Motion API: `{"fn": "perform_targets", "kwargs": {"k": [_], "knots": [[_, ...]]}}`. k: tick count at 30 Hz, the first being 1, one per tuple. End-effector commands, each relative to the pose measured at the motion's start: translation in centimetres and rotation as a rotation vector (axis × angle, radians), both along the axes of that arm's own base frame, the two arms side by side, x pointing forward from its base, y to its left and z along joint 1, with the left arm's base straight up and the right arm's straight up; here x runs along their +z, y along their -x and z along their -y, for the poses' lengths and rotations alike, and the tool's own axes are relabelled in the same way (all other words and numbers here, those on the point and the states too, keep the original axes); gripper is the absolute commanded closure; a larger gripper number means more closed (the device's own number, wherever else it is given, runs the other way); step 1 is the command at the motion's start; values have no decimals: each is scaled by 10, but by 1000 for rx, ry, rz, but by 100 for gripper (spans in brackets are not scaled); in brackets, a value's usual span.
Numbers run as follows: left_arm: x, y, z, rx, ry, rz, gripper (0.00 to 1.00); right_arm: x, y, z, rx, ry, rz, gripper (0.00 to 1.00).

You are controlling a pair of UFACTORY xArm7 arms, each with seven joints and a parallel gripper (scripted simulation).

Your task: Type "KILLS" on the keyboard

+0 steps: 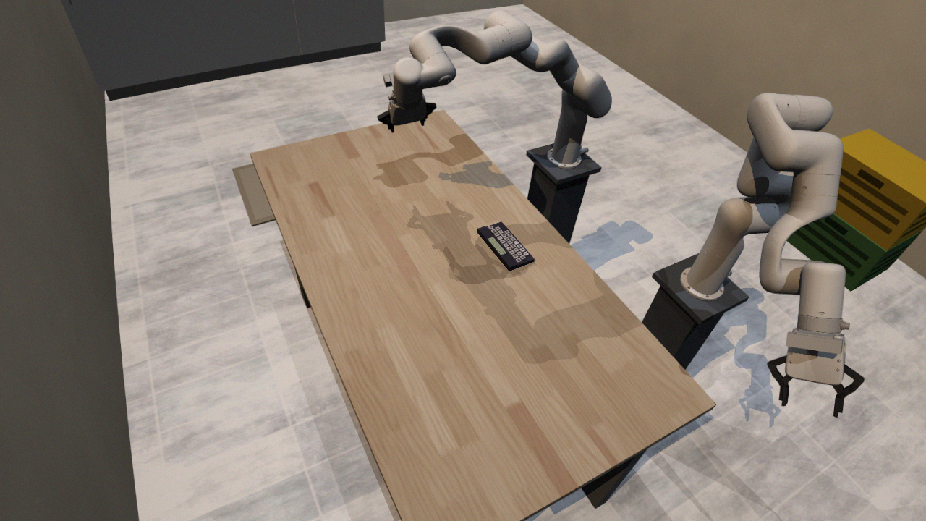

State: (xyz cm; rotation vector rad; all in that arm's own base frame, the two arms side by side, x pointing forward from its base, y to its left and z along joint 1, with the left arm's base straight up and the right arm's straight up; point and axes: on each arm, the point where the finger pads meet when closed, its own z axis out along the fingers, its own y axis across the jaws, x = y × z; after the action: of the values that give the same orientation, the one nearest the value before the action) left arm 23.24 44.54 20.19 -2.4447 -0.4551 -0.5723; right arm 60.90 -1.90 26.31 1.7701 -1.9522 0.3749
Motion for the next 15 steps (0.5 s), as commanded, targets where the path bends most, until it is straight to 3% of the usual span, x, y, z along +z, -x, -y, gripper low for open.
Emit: {"fn": "perform_targets", "kwargs": {"k": [1,3,5,15], "knots": [[0,31,-17,135,80,-11,0,3,-1,0,0,-1,6,0],[0,31,-17,135,80,-11,0,3,-1,0,0,-1,6,0],[0,51,-22,215,129,-10,0,3,-1,0,0,-1,6,0],[3,100,-28,419,254,2,0,3,-1,0,0,-1,6,0]]}}
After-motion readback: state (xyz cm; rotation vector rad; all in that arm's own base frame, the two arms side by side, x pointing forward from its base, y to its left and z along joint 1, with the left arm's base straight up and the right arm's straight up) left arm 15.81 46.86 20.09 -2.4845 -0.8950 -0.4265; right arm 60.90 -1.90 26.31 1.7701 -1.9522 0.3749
